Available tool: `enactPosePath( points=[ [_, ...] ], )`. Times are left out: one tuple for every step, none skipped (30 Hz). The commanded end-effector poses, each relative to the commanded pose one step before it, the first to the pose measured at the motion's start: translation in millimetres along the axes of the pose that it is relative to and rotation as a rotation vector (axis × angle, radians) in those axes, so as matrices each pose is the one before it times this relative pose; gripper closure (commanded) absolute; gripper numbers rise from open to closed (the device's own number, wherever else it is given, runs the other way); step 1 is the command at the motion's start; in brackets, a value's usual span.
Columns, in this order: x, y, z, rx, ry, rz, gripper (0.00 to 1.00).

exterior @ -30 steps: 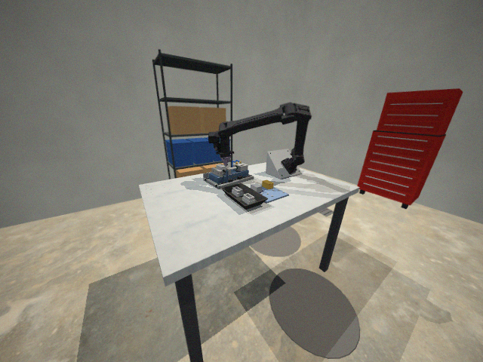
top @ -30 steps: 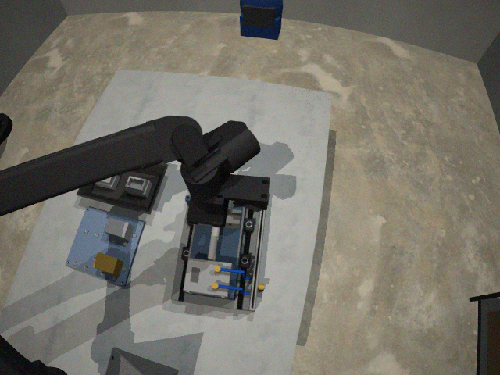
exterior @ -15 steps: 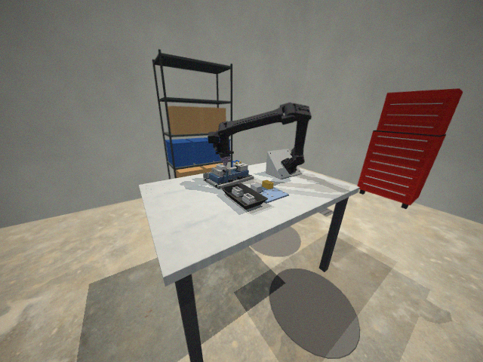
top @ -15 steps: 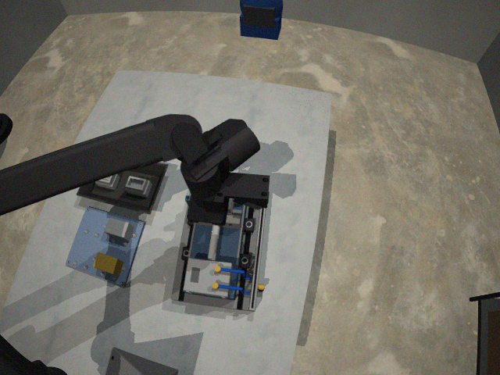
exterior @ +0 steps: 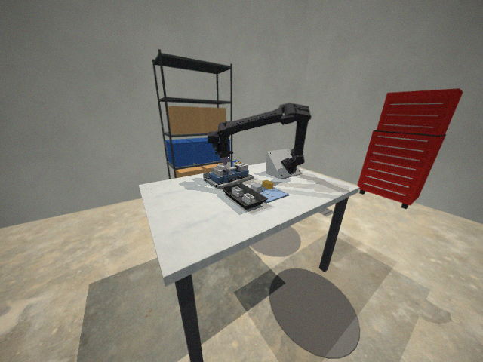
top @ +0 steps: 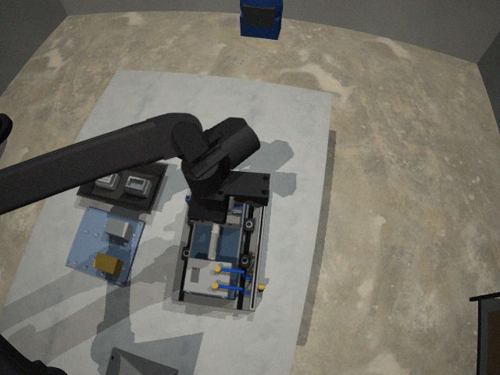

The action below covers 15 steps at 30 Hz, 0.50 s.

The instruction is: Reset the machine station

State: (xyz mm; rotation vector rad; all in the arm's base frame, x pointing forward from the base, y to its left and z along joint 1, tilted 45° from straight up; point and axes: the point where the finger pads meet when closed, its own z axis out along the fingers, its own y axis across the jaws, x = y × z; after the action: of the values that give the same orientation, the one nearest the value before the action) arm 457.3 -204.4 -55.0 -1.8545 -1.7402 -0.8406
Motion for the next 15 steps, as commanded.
enactPosePath(
  points=[
    [1.73,13.36,2.94,0.00607,0.00091,-0.00804,1.0],
    [0.11,-0.35,0.4,0.00102,0.00087,0.00114,1.0],
    [0.07,0.0,0.16,0.0005,0.00042,0.00058,1.0],
    [0.02,0.44,-0.13,-0.00015,-0.00012,-0.00013,1.0],
    [-0.02,0.8,-0.38,-0.0007,-0.00059,-0.00075,1.0],
    [0.0,0.0,0.0,0.0,0.0,0.0,1.0],
    [0.0,0.0,0.0,0.0,0.0,0.0,1.0],
    [-0.13,0.76,-0.38,-0.00093,-0.00073,-0.00109,1.0],
    [-0.08,0.69,-0.3,-0.0007,-0.00057,-0.00085,1.0],
    [-0.03,0.65,-0.22,-0.00054,-0.00048,-0.00073,1.0],
    [-0.03,0.61,-0.18,-0.00048,-0.00042,-0.00058,1.0],
    [-0.02,0.55,-0.15,-0.00037,-0.00033,-0.0004,1.0],
    [0.0,0.5,-0.13,-0.00024,-0.00021,-0.00021,1.0],
    [0.01,0.39,-0.05,-0.00012,-0.00008,-0.00006,1.0],
    [0.03,0.14,0.14,0.00022,0.00023,0.0003,1.0]
  ],
)
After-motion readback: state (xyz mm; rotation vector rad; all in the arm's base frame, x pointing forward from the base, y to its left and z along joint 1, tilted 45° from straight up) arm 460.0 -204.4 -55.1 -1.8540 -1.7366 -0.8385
